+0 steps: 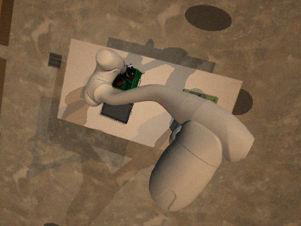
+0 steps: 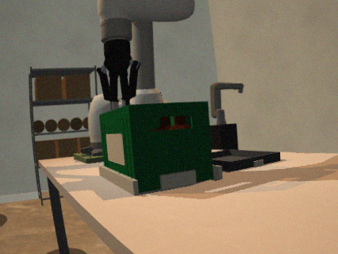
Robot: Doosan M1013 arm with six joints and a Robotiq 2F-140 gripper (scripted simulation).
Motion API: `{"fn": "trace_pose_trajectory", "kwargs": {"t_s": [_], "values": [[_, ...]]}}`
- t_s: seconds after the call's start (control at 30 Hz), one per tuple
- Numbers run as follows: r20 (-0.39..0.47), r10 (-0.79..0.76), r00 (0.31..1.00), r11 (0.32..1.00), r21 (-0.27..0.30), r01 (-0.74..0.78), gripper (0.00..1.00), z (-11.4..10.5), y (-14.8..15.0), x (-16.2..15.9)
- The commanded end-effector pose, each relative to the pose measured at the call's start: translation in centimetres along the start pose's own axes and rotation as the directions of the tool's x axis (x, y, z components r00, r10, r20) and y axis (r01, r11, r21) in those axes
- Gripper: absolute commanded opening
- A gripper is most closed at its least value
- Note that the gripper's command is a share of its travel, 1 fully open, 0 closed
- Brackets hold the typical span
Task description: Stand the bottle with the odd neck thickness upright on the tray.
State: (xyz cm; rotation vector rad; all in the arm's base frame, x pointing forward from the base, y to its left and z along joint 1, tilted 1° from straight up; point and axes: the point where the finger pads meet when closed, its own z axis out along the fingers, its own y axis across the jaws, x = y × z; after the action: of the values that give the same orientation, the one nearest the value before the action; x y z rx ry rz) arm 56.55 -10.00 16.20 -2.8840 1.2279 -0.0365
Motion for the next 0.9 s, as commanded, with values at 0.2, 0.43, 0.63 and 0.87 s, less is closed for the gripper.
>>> {"fn": "trace_pose_trajectory", "kwargs": {"t_s": [0.2, 0.43, 0.63, 0.87], "values": [[0.0, 0.0, 1.0, 1.0, 0.0, 0.0, 0.0, 0.0, 0.0, -0.01], [0.0, 0.0, 1.0, 1.0, 0.0, 0.0, 0.0, 0.0, 0.0, -0.01], [0.0, 0.0, 1.0, 1.0, 0.0, 0.0, 0.38, 0.0, 0.0, -0.01], [0.0, 0.0, 1.0, 1.0, 0.0, 0.0, 0.38, 0.0, 0.0, -0.01]]}}
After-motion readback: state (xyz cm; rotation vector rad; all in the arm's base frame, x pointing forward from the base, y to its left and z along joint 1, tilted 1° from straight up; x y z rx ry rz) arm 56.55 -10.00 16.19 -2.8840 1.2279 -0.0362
